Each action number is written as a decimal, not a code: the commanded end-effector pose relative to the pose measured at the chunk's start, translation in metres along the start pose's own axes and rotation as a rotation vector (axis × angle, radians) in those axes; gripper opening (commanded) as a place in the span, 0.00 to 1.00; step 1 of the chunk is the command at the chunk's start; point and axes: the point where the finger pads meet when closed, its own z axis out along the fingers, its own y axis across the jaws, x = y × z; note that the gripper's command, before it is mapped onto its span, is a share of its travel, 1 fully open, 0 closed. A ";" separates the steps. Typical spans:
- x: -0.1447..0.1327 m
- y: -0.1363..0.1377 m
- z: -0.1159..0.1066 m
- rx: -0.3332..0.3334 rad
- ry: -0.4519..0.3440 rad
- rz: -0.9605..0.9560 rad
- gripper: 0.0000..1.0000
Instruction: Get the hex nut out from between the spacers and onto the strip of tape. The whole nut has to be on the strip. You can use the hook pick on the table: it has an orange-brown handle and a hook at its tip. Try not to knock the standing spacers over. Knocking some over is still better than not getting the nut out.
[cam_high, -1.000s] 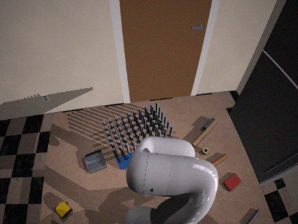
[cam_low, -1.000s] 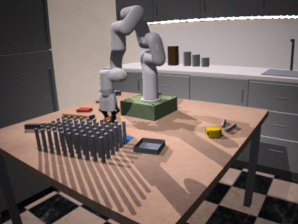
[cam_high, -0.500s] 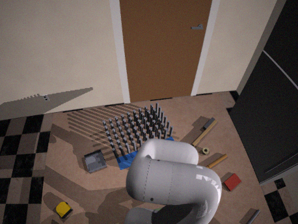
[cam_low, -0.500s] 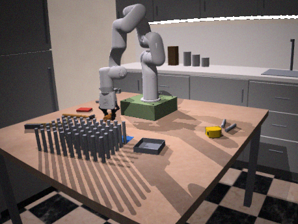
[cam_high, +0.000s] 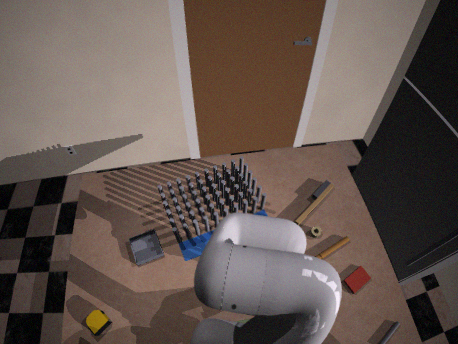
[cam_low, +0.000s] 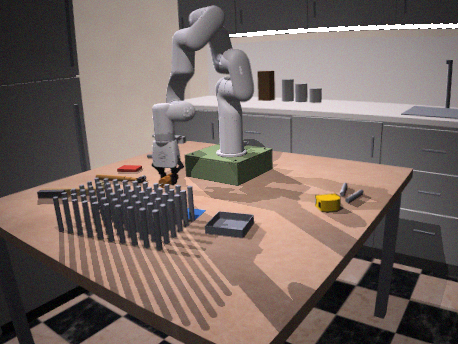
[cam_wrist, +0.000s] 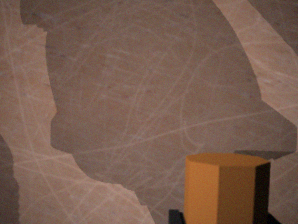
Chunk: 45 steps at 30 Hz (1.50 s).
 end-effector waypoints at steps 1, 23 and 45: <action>-0.001 -0.001 -0.001 0.002 -0.002 0.000 0.00; -0.001 0.014 -0.001 0.002 -0.002 0.000 0.00; -0.001 0.048 0.000 0.002 -0.002 0.000 0.00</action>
